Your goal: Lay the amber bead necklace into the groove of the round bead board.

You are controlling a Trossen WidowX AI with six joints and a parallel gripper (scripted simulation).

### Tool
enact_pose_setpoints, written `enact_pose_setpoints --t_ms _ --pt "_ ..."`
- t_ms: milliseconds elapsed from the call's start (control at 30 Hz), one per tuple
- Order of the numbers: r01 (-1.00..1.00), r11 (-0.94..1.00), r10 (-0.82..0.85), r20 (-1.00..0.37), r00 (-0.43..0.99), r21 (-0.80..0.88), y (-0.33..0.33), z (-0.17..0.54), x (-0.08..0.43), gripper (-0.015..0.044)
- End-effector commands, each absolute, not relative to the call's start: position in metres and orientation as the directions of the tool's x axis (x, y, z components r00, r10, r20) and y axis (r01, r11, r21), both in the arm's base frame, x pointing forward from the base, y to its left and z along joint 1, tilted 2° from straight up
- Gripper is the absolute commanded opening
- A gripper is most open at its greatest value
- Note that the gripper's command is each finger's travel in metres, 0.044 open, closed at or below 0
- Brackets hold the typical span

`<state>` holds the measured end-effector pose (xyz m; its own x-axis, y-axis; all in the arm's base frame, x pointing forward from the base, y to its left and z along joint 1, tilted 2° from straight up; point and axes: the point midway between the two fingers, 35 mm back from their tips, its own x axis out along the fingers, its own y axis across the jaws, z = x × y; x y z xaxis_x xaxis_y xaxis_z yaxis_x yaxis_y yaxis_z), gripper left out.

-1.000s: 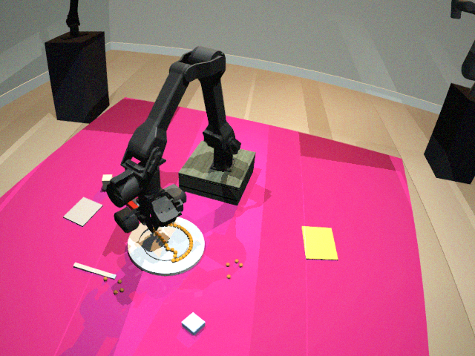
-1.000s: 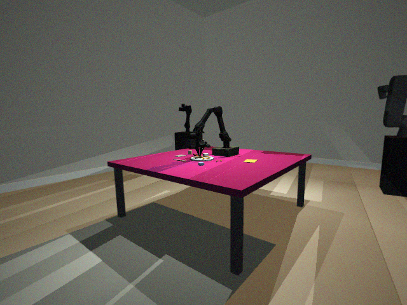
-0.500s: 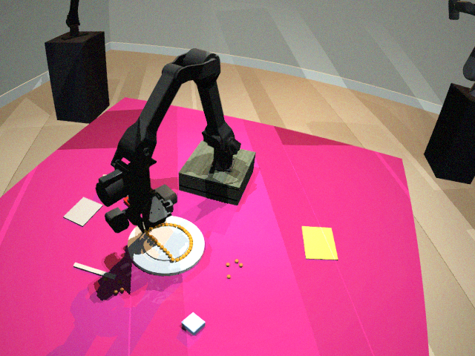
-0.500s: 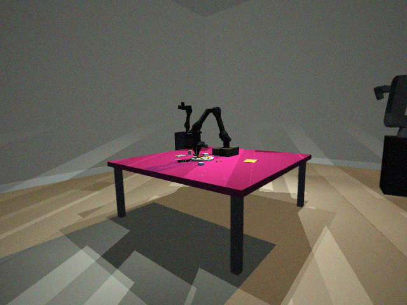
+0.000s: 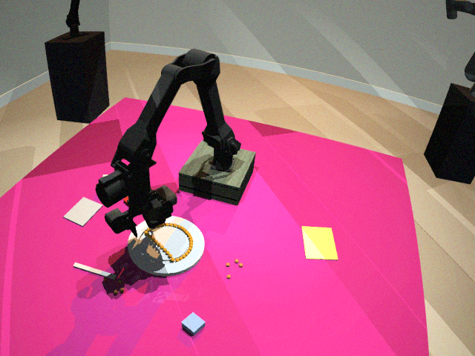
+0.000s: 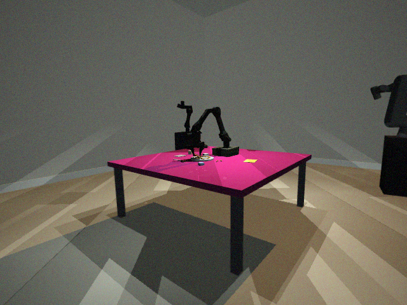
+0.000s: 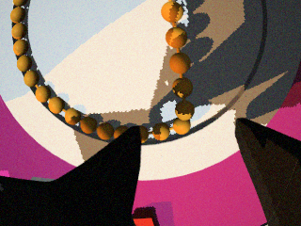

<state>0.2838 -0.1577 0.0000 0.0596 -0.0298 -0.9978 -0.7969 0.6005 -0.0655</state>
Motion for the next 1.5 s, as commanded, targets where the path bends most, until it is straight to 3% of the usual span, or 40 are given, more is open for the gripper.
enact_pose_setpoints --t_ms 0,100,967,1367,1467 --pt "-0.799 0.598 -0.028 -0.998 0.060 -0.065 -0.158 0.002 0.284 0.0367" --pt "-0.798 0.600 -0.028 -0.998 0.057 -0.062 -0.157 0.002 0.283 0.0440" --pt "-0.800 0.596 -0.027 -0.998 0.060 -0.065 -0.157 0.004 0.283 0.0440" --pt "-0.925 0.374 -0.022 -0.998 0.064 -0.067 -0.097 0.027 0.332 0.0125" --pt "-0.950 0.305 -0.021 -0.998 0.065 -0.068 -0.076 0.034 0.343 0.0120"
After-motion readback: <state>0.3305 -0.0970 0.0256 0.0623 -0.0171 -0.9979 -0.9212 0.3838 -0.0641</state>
